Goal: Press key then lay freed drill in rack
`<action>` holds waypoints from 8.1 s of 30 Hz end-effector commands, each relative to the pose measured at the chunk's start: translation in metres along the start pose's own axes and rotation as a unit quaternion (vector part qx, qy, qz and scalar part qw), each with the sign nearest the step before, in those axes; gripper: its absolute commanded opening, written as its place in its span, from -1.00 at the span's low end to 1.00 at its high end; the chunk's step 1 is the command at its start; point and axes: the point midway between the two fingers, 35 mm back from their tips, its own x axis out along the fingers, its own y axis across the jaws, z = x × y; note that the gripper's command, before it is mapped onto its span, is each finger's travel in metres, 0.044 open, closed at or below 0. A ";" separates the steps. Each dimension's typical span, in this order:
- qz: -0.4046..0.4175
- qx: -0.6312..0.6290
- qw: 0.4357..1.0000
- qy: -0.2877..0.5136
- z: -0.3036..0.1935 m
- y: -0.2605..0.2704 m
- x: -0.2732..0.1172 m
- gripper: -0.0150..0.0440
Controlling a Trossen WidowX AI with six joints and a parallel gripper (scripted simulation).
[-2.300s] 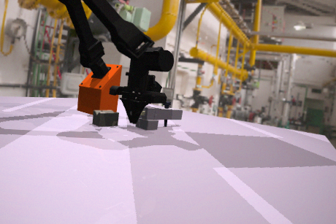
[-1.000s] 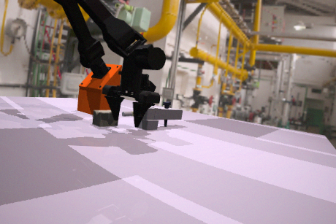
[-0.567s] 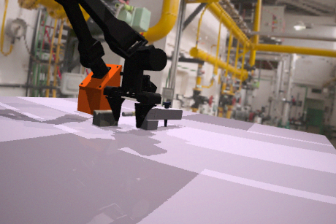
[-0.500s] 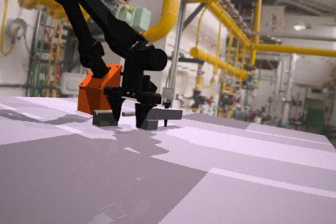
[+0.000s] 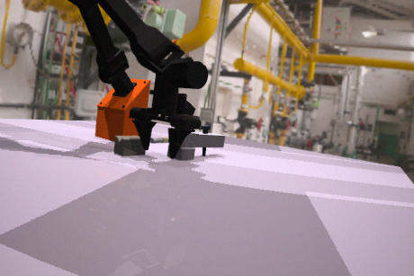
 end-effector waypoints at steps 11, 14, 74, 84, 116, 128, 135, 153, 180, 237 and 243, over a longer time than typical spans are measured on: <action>0.000 0.000 1.000 0.000 0.000 0.000 0.000 0.02; 0.000 0.000 1.000 0.000 0.000 0.000 0.000 -0.25; 0.001 0.001 1.000 -0.001 -0.052 -0.001 -0.007 -0.49; 0.000 0.001 1.000 -0.001 -0.068 -0.001 -0.008 -0.49; 0.001 0.001 1.000 -0.001 -0.067 0.004 -0.023 -0.49; 0.001 0.001 1.000 -0.001 -0.066 0.005 -0.029 -0.49; 0.001 0.001 1.000 -0.001 -0.065 0.005 -0.032 -0.49; 0.001 0.001 1.000 -0.002 -0.063 0.005 -0.041 -0.49; 0.001 0.001 1.000 -0.002 -0.064 0.015 -0.048 -0.49; 0.002 0.000 1.000 0.000 -0.079 0.076 0.000 -0.49; 0.002 -0.001 1.000 0.000 -0.078 0.076 0.007 -0.49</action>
